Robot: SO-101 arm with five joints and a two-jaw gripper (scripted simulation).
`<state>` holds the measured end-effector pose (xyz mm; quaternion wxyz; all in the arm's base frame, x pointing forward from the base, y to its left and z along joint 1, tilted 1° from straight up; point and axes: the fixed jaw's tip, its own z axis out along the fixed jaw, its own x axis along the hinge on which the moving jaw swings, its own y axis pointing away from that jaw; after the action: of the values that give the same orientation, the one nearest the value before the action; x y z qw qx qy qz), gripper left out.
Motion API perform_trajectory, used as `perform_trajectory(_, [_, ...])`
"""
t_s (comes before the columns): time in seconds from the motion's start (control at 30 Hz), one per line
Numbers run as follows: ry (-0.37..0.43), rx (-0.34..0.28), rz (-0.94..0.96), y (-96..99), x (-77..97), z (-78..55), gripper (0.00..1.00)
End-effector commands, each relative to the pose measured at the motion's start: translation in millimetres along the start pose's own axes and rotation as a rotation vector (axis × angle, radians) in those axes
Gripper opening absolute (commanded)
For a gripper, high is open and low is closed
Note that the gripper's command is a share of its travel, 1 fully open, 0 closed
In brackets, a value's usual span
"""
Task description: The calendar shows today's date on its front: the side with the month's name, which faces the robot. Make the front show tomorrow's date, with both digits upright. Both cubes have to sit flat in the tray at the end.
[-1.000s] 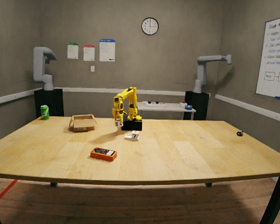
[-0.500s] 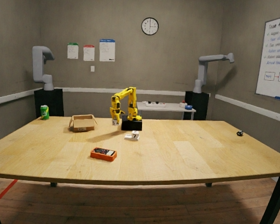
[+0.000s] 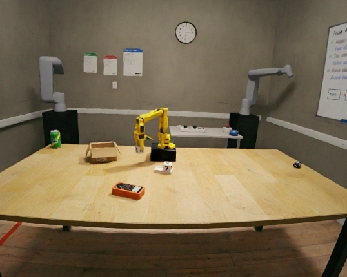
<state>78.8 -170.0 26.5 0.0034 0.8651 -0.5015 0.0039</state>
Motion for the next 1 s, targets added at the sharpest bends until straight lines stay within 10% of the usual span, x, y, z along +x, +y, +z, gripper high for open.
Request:
perform_trajectory(0.0, [0.013,0.001,0.002,2.4,-0.5,-1.3,0.0])
perform_trajectory(0.97, [0.013,0.001,0.002,2.2,-0.2,34.7,0.0])
